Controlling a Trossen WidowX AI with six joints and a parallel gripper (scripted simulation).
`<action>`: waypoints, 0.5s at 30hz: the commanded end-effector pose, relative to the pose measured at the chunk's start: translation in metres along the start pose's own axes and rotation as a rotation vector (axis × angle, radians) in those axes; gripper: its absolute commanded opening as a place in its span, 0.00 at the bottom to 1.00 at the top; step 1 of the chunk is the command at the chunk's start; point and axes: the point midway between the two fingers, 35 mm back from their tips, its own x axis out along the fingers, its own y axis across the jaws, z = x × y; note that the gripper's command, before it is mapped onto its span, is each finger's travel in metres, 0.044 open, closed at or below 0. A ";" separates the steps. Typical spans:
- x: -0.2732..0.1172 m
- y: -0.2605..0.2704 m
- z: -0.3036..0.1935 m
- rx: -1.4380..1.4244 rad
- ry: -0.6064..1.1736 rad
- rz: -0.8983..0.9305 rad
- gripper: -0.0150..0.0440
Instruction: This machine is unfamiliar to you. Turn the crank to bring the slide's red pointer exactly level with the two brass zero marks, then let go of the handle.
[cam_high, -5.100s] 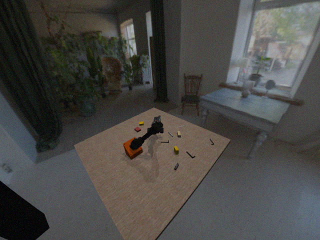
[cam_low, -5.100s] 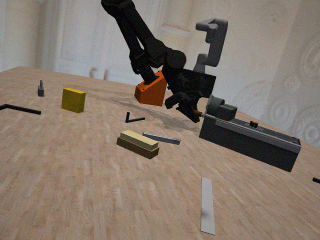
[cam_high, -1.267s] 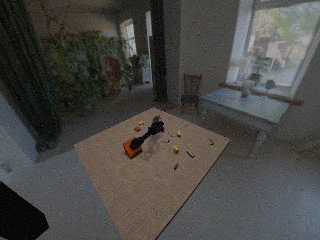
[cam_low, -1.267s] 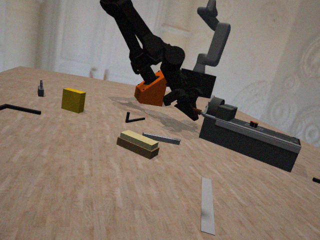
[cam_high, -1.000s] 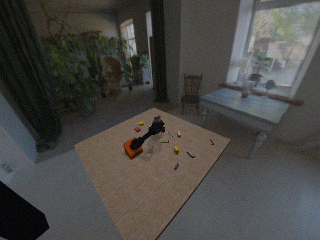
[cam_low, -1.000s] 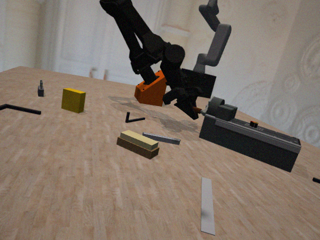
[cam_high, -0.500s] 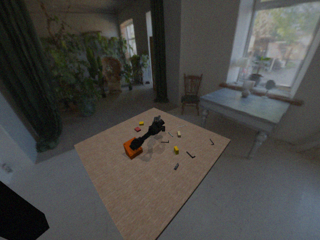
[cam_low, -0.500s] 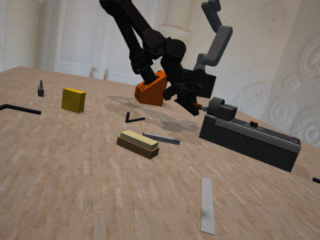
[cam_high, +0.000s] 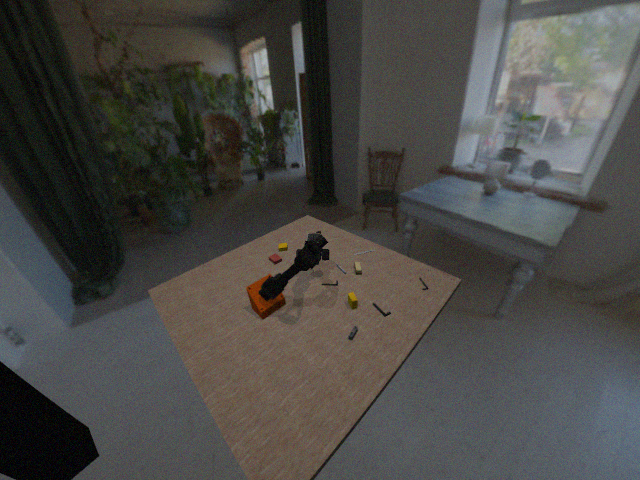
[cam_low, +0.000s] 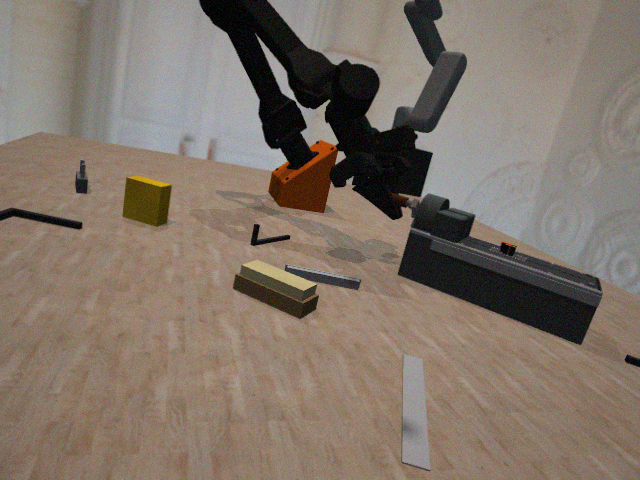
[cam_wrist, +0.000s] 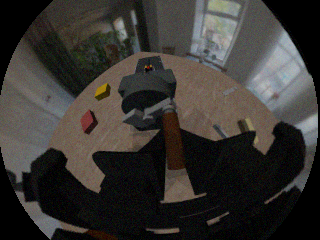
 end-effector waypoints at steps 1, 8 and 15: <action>-0.006 0.005 0.006 -0.004 -0.008 0.003 0.25; -0.009 0.012 0.009 -0.003 -0.009 0.004 0.25; -0.011 0.018 0.011 -0.003 -0.009 0.004 0.25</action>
